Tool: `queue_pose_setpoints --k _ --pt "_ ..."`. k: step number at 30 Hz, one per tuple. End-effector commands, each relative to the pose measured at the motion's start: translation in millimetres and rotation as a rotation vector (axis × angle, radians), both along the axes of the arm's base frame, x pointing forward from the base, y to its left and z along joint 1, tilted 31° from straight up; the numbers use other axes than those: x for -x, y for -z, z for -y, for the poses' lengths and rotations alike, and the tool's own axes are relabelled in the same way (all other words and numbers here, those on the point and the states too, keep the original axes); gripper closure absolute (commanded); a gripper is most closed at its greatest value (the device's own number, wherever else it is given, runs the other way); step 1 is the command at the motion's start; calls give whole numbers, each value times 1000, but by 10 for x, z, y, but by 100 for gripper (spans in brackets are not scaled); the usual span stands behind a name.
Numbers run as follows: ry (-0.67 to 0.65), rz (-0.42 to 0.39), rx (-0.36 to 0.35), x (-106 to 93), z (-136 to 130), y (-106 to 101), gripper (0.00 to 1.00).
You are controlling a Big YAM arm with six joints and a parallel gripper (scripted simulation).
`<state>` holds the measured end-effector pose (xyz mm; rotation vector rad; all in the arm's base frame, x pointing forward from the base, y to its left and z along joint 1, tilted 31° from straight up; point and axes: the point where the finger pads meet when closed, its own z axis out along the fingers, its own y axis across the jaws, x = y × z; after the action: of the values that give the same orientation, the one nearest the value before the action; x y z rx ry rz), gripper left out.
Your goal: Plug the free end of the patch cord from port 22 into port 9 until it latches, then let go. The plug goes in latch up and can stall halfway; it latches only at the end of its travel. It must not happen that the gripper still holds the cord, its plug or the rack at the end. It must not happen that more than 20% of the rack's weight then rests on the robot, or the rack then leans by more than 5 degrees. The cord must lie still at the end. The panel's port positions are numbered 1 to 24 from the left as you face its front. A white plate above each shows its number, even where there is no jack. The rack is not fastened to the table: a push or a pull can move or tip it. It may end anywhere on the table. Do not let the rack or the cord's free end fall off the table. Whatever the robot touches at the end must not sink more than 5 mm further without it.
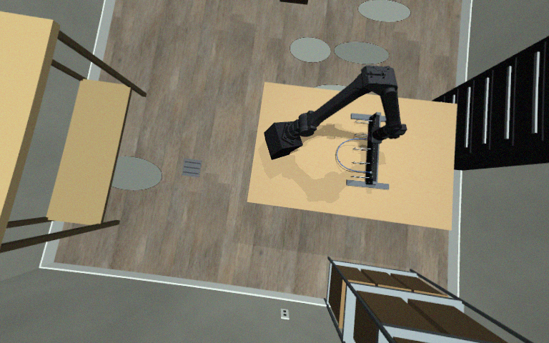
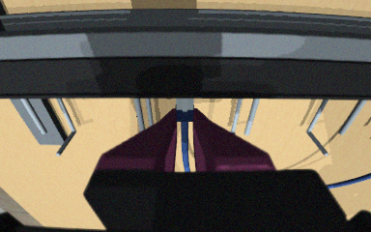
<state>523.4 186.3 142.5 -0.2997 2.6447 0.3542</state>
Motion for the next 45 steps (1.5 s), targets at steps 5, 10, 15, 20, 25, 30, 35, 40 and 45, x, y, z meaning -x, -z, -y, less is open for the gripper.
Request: queue_pose_setpoints --k 5,10,15,20,25,30,35,40,45 --pt "-2 85 -19 -264 -37 -401 100" --pt "-2 89 -20 -269 -40 -419 100" --pt "-3 96 -21 -278 -45 -451 100" --pt "-3 100 -22 -280 -47 -467 100" --pt "-3 101 -23 -280 -48 -473 100" --pt "-3 102 -23 -280 -48 -475 100" --pt "-3 102 -23 -281 -48 -477 100" --pt "-3 102 -23 -281 -48 -477 100" --pt "-3 102 -23 -281 -48 -477 100"
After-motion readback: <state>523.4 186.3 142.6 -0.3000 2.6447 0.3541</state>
